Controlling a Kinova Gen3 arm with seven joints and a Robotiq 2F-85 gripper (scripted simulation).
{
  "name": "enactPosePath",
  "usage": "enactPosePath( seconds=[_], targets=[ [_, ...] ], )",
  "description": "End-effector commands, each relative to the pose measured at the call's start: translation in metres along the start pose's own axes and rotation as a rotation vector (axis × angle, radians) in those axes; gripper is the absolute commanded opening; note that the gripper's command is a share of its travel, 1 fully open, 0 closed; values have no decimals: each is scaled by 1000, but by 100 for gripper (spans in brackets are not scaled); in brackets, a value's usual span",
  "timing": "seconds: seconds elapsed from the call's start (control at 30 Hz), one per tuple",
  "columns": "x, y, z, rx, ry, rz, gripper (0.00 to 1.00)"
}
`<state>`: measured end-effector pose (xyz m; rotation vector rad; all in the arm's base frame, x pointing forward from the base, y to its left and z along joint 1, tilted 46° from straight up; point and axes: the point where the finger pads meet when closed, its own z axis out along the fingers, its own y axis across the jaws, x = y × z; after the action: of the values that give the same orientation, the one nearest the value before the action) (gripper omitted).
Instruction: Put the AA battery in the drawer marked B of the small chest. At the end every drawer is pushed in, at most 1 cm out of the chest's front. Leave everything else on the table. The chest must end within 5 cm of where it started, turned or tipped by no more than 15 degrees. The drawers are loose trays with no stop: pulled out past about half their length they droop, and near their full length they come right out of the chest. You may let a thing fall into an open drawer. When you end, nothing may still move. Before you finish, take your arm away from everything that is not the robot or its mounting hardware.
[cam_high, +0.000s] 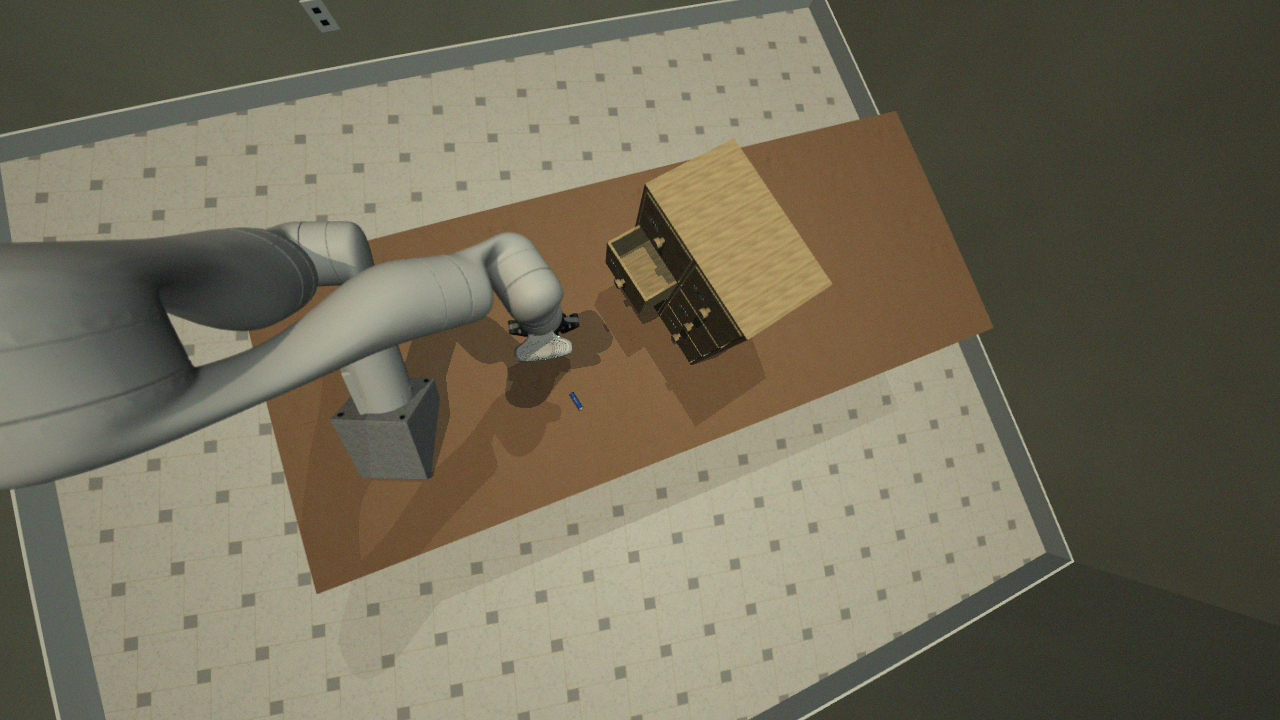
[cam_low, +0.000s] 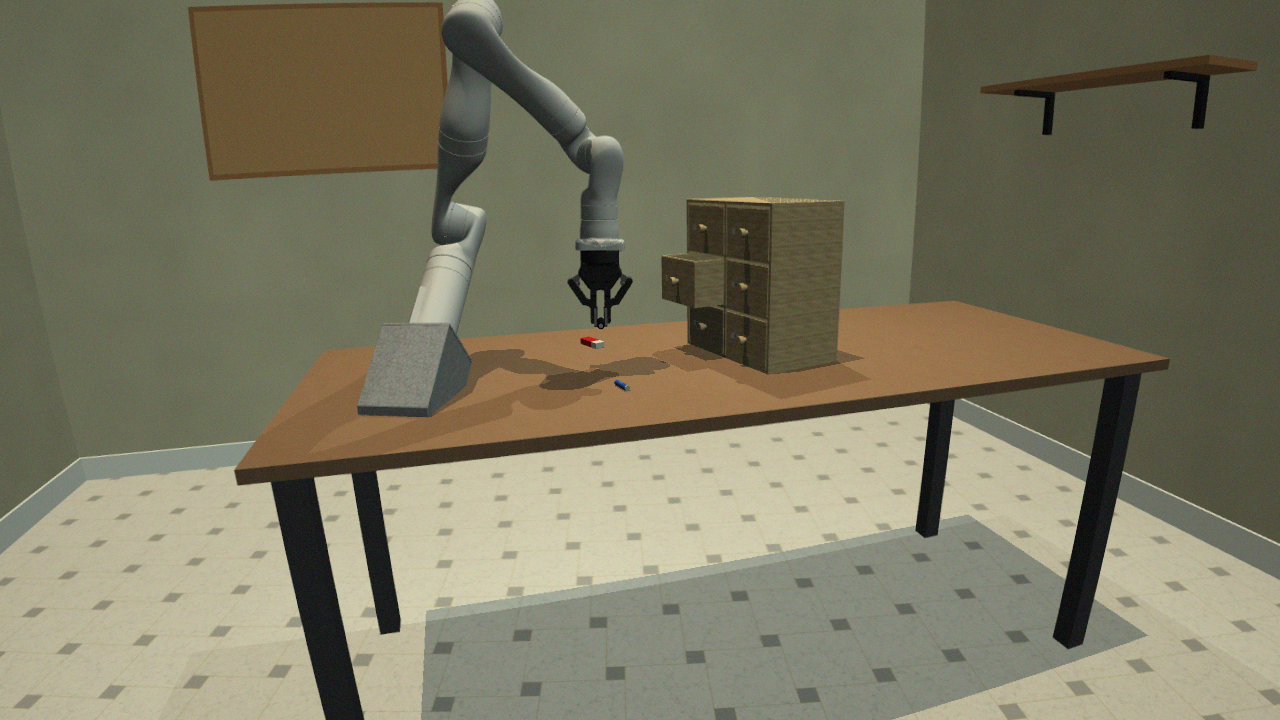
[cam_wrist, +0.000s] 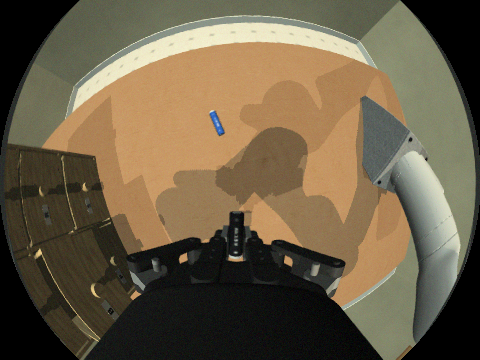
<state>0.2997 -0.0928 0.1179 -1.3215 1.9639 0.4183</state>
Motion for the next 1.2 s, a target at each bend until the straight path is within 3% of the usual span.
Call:
enactPosePath(
  seconds=[0.0, 0.73, 1.17],
  targets=[
    [5, -4, -12, 21, 7, 14, 9],
    [5, -4, -16, 21, 7, 24, 9],
    [5, -10, -17, 21, 6, 126, 9]
  ],
)
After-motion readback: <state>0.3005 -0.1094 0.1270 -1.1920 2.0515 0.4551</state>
